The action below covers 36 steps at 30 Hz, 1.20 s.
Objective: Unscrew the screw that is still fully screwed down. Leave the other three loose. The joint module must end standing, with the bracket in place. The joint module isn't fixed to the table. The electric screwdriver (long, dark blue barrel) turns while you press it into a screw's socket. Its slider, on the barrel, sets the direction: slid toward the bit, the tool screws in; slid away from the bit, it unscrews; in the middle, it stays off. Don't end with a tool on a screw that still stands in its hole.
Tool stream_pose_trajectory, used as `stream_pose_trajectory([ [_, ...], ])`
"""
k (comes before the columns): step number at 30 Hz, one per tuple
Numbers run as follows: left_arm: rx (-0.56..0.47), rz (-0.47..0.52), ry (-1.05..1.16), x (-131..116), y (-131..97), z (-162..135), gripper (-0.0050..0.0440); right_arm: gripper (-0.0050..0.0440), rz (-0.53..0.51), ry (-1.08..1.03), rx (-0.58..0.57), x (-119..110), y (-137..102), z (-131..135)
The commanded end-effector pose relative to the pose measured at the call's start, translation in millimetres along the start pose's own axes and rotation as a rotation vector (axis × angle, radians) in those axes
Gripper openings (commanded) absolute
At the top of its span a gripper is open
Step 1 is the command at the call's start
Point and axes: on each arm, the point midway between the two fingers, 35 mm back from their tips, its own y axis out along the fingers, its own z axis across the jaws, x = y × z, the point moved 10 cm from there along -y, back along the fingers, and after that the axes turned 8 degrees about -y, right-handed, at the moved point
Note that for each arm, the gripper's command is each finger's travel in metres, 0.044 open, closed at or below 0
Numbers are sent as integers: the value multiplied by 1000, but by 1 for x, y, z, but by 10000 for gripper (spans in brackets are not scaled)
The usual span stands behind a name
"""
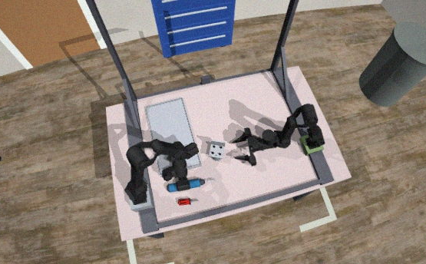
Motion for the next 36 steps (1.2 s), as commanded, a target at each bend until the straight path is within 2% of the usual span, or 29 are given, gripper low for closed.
stream_pose_trajectory([
  [1, -5, -27, 5, 7, 14, -1, 400, 162, 17, 9, -5, -2, -4, 1],
  [24, -6, -32, 5, 10, 75, -2, 400, 162, 17, 9, -5, -2, -4, 1],
  [28, -6, -32, 5, 10, 76, -2, 400, 162, 17, 9, -5, -2, -4, 1],
  [36, -8, -44, 5, 14, 55, -2, 400, 162, 17, 9, -5, -2, -4, 1],
])
